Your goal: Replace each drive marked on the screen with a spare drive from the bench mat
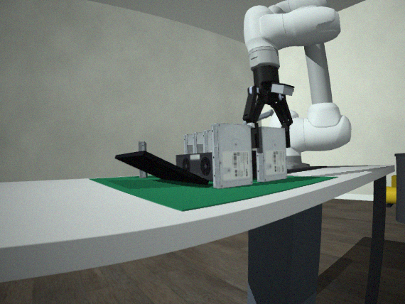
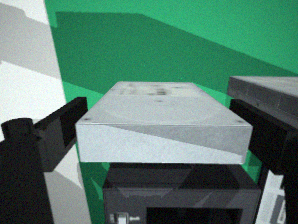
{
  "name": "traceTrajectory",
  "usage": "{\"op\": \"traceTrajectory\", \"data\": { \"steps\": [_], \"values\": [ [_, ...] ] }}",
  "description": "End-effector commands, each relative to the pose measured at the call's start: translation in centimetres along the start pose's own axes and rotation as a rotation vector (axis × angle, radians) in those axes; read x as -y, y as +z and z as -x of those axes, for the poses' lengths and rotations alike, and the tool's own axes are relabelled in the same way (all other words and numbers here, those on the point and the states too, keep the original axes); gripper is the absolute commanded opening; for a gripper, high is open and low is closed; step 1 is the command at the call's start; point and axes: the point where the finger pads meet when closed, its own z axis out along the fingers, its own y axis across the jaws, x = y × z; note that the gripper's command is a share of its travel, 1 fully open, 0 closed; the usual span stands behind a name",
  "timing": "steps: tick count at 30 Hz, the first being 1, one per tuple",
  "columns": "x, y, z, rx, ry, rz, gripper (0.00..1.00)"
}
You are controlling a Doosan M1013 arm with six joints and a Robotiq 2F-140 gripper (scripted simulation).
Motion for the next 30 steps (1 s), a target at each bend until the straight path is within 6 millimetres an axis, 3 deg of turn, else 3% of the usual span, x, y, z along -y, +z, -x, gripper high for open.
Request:
{"op": "traceTrajectory", "data": {
  "steps": [1, 10, 20, 30],
  "values": [
    [0.0, 0.0, 0.0, -0.001, 0.000, 0.001, 0.89],
    [0.0, -0.4, 0.0, -0.001, 0.000, 0.001, 0.89],
    [0.0, -2.6, 0.0, -0.001, 0.000, 0.001, 0.89],
    [0.0, -7.5, 0.0, -0.001, 0.000, 0.001, 0.89]
  ]
}}
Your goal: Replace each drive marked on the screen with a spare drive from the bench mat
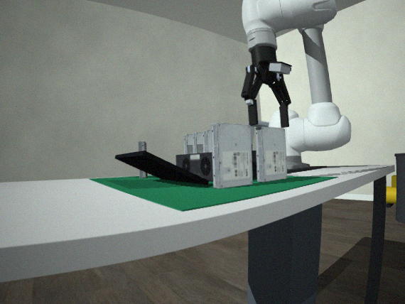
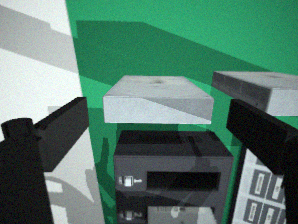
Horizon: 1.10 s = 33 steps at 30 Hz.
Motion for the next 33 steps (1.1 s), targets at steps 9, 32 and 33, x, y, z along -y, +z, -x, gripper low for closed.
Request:
{"op": "traceTrajectory", "data": {
  "steps": [9, 32, 33],
  "values": [
    [0.0, -4.5, 0.0, 0.000, 0.000, 0.000, 0.89],
    [0.0, -6.4, 0.0, 0.000, 0.000, 0.000, 0.10],
    [0.0, -6.4, 0.0, 0.000, 0.000, 0.000, 0.10]
  ]
}}
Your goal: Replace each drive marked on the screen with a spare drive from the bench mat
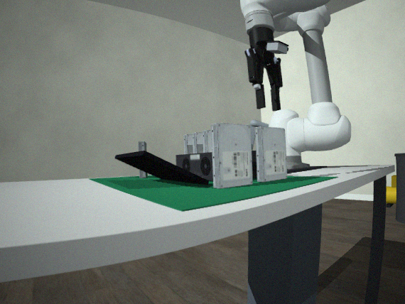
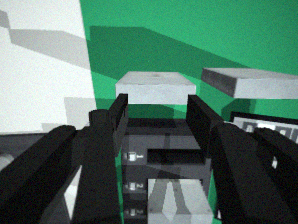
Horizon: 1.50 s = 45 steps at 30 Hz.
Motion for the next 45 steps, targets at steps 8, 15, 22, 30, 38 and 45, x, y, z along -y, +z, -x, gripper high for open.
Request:
{"op": "traceTrajectory", "data": {
  "steps": [8, 15, 22, 30, 38, 45],
  "values": [
    [0.0, 0.0, 0.0, -0.001, 0.000, 0.001, 0.10],
    [0.0, 0.0, 0.0, -0.001, 0.000, 0.001, 0.10],
    [0.0, 0.0, 0.0, -0.001, 0.000, 0.001, 0.10],
    [-0.8, -0.1, 0.6, -0.001, -0.021, 0.001, 0.10],
    [-8.2, -0.4, 8.2, -0.001, -0.258, 0.002, 0.10],
    [-12.6, -0.5, 15.6, -0.001, -0.521, 0.002, 0.10]
  ]
}}
